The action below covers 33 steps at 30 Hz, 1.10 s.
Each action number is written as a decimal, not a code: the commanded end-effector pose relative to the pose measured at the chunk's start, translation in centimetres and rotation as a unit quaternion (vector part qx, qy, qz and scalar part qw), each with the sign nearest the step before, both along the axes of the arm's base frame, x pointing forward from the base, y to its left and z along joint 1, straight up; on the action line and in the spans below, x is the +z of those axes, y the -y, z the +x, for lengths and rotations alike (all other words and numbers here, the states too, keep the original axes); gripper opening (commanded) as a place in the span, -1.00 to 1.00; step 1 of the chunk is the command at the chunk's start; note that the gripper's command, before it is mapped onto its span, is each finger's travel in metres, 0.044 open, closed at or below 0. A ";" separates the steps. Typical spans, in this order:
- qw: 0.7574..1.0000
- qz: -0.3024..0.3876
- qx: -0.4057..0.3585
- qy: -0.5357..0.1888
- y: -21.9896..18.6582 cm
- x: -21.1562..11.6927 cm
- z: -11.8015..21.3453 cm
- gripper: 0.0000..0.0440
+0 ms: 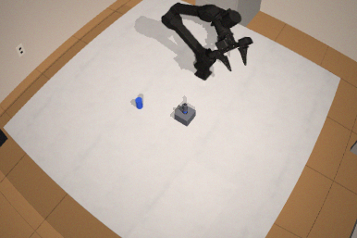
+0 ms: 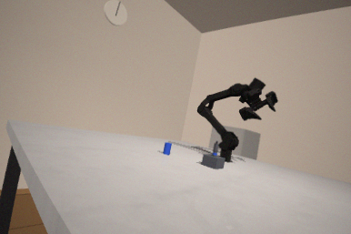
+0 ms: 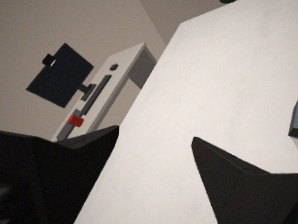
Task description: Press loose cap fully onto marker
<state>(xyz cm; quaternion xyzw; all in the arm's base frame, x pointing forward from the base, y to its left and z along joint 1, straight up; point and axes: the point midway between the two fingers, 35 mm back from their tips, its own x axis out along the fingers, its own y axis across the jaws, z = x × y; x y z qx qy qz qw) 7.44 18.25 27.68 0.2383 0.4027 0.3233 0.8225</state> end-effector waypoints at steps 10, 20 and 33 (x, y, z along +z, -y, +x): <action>0.998 -0.017 -0.049 -0.033 0.5 0.5 1.6 0.53; 0.994 -0.027 -0.089 -0.058 0.9 0.9 3.0 0.53; 0.985 -0.037 -0.141 -0.091 1.5 1.3 4.7 0.53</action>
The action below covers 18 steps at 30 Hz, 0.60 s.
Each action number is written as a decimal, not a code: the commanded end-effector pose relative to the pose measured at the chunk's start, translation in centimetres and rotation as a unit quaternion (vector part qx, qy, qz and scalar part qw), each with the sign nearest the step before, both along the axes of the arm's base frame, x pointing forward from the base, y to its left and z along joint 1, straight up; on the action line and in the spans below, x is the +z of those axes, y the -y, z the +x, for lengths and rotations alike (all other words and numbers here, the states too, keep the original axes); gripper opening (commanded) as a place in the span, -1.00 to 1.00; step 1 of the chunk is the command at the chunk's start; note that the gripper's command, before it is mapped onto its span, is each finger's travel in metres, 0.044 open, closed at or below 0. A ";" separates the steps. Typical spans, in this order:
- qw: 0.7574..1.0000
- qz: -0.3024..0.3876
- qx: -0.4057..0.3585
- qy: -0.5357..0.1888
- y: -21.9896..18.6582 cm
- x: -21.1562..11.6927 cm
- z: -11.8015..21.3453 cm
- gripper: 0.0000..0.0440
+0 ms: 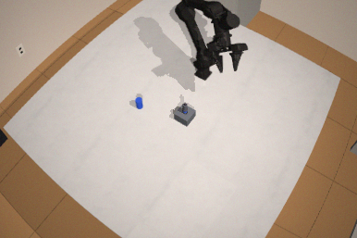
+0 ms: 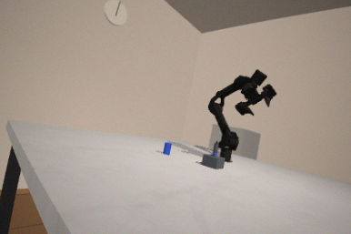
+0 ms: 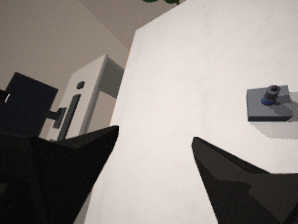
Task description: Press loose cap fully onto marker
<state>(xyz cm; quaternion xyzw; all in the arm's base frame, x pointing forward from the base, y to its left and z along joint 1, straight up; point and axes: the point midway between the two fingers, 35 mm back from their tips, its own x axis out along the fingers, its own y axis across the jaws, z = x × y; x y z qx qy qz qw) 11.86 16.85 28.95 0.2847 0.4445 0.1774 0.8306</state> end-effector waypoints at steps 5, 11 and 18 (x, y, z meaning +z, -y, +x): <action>0.999 -0.002 -0.031 -0.023 0.3 0.2 0.9 0.53; 0.998 -0.005 -0.056 -0.039 0.6 0.3 1.8 0.54; 0.995 -0.006 -0.084 -0.057 1.0 0.4 2.7 0.54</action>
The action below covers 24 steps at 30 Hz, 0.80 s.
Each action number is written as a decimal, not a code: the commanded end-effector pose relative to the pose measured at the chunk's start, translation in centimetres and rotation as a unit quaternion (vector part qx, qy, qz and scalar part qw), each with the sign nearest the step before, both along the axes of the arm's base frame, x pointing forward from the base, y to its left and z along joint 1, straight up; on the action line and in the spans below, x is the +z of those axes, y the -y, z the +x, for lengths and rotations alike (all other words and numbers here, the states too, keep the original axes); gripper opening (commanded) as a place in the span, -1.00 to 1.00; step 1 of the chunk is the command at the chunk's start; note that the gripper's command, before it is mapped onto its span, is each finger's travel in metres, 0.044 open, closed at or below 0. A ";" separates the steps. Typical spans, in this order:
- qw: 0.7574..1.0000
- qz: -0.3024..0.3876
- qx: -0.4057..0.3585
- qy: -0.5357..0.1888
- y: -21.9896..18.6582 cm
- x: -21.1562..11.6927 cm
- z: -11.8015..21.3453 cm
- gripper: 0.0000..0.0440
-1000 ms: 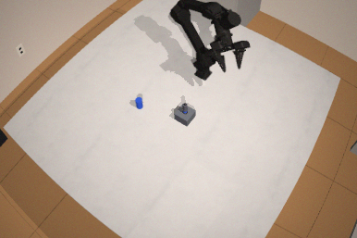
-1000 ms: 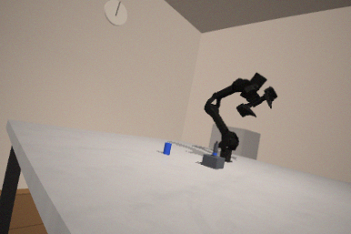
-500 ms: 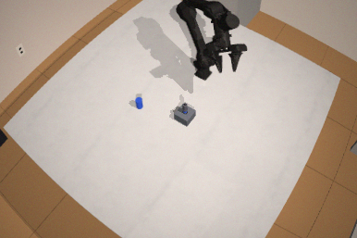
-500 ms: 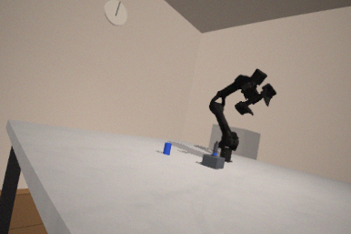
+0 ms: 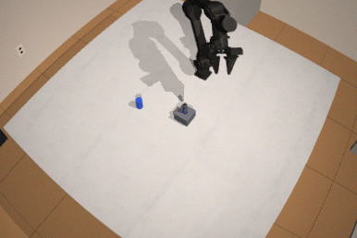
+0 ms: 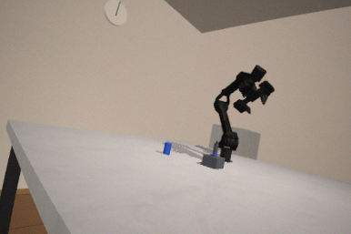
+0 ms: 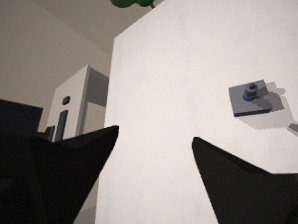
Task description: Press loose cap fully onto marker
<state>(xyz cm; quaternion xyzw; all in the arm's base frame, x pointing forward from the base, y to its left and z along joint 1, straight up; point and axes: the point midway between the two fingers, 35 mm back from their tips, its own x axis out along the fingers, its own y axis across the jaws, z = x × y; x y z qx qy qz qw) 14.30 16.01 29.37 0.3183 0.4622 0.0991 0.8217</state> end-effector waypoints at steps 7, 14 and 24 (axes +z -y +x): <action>0.999 0.000 -0.040 -0.028 0.5 0.1 1.3 0.54; 0.997 -0.001 -0.069 -0.046 1.0 0.1 2.3 0.54; 0.991 -0.005 -0.112 -0.071 1.8 0.0 3.8 0.54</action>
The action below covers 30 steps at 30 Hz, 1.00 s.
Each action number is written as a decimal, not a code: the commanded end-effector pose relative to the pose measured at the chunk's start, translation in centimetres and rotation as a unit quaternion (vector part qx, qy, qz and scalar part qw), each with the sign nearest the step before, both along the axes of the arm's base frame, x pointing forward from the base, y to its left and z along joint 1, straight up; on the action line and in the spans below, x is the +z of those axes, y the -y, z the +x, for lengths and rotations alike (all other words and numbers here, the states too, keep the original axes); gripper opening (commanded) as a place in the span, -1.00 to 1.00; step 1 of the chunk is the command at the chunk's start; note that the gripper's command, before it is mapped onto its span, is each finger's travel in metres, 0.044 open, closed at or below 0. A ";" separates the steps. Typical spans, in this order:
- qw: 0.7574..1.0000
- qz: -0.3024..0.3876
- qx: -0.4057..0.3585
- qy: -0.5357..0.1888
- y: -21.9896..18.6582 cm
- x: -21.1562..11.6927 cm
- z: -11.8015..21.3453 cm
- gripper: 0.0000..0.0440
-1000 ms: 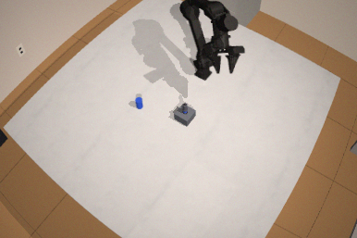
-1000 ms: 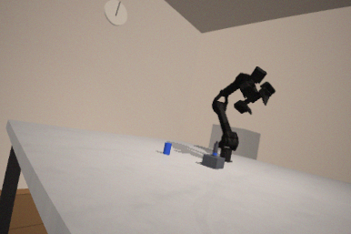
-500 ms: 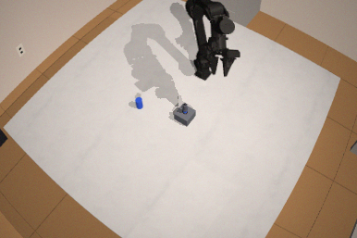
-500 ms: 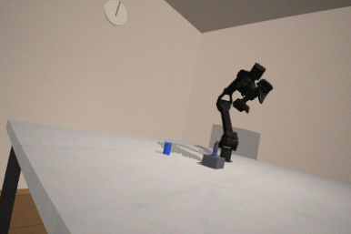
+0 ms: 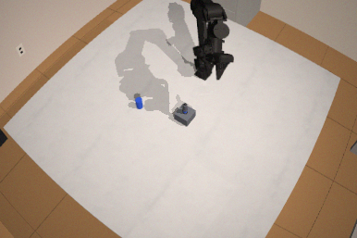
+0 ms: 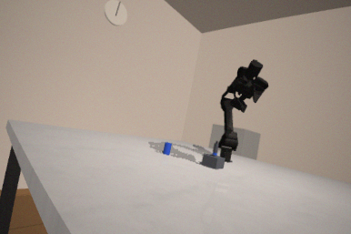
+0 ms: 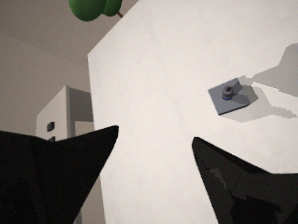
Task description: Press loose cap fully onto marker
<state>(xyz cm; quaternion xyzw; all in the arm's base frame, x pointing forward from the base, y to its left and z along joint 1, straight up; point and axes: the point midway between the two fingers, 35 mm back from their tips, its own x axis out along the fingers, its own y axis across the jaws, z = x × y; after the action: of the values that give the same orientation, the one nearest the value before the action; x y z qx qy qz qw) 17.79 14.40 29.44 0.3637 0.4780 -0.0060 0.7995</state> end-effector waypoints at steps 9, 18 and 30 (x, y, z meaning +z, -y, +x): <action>0.998 -0.004 -0.051 -0.032 1.2 -0.3 1.7 0.54; 0.994 -0.009 -0.090 -0.055 2.4 -0.7 3.2 0.54; 0.986 -0.015 -0.142 -0.086 4.1 -1.3 5.1 0.54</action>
<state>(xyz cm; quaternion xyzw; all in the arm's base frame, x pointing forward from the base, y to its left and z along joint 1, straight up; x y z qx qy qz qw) 22.51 10.59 28.30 0.4077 0.4864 -0.1453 0.7590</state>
